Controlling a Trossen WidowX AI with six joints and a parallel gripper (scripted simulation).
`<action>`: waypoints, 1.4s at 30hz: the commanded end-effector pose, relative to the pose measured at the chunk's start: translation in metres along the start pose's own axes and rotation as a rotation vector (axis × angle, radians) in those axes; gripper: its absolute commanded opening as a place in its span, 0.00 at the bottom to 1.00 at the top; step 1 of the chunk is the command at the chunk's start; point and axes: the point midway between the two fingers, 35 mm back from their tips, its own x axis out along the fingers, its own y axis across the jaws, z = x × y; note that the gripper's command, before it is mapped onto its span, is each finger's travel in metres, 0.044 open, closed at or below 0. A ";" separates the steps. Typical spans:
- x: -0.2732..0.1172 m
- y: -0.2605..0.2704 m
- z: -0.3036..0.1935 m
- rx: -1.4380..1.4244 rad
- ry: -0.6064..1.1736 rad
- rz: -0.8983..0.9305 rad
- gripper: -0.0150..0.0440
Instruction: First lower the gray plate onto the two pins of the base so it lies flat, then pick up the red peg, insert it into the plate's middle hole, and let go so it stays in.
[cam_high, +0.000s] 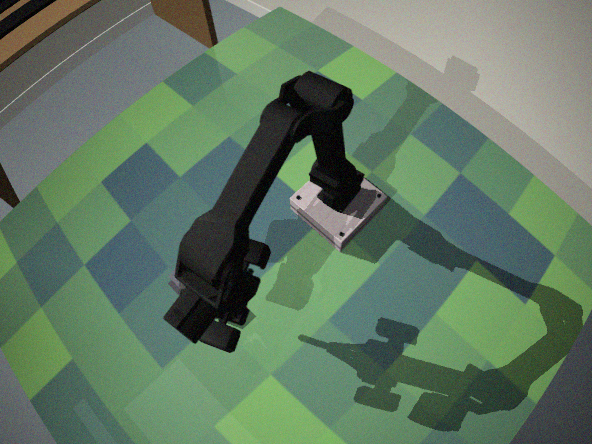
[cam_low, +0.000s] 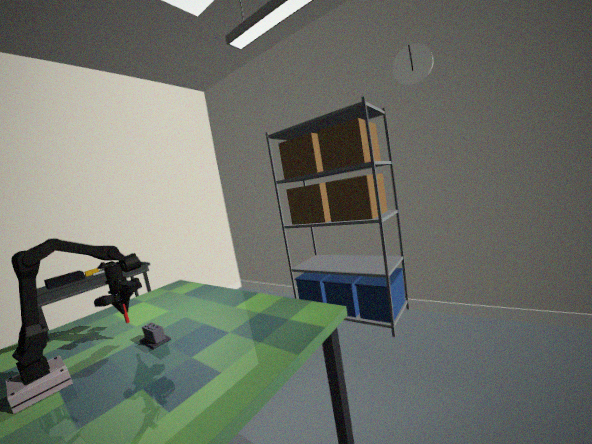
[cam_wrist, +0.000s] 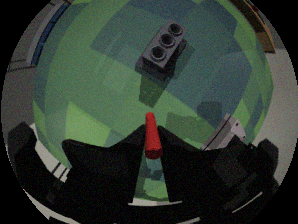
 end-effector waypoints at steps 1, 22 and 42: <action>0.000 0.001 0.010 -0.005 -0.003 -0.005 0.25; -0.001 -0.003 0.075 -0.016 -0.005 -0.005 0.25; -0.001 -0.017 0.131 -0.027 -0.007 -0.007 0.25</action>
